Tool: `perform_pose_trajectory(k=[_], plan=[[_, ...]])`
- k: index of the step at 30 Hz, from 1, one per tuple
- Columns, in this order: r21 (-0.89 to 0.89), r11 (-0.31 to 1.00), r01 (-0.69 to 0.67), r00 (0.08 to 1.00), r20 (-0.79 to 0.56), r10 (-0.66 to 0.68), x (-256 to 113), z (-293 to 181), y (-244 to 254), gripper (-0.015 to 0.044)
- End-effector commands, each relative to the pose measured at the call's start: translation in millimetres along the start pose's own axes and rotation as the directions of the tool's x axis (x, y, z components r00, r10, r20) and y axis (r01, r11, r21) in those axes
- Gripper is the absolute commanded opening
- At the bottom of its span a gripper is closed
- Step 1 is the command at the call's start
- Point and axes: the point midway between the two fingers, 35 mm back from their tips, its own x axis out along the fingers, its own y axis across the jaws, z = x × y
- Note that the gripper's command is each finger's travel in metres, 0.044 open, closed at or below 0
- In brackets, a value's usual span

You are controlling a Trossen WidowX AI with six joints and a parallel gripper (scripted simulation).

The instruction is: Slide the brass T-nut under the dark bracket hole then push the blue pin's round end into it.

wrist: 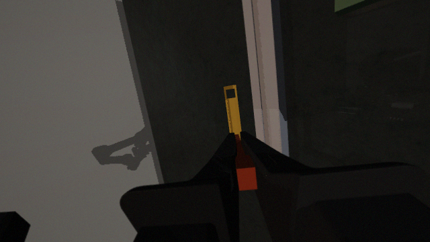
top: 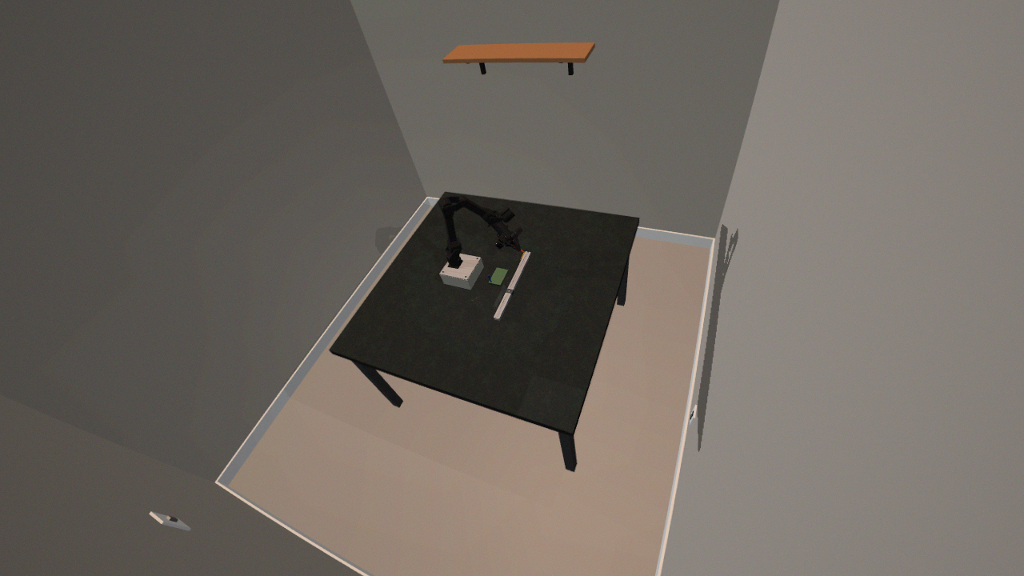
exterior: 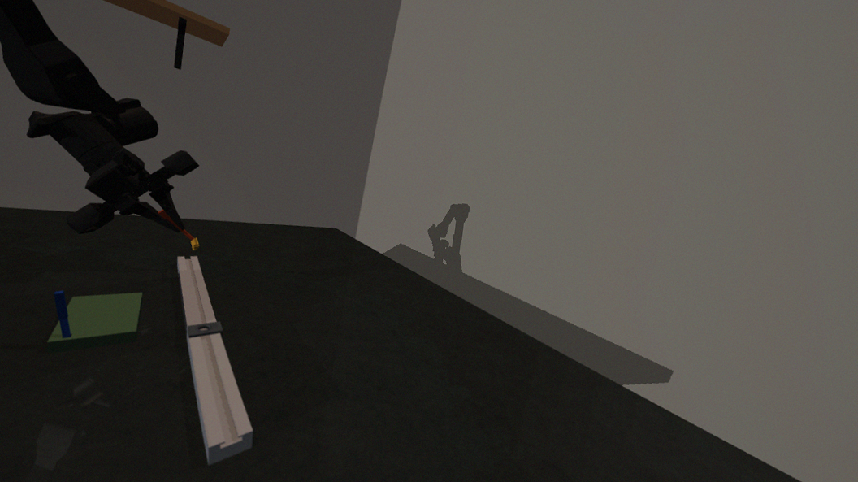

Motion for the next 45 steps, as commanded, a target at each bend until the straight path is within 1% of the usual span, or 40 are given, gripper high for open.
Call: perform_pose_trajectory(k=[1, 12, 45], plan=[[-0.001, 1.000, 0.002, 1.000, 0.003, -0.002, 4.3, 1.1, -5.9, -0.0150], [-0.002, 1.000, 0.001, 1.000, -0.001, -0.001, 15.9, -0.5, -18.2, -0.0150], [-0.002, 1.000, 0.001, 1.000, -0.003, -0.001, 30.1, -3.6, -32.5, -0.0150]])
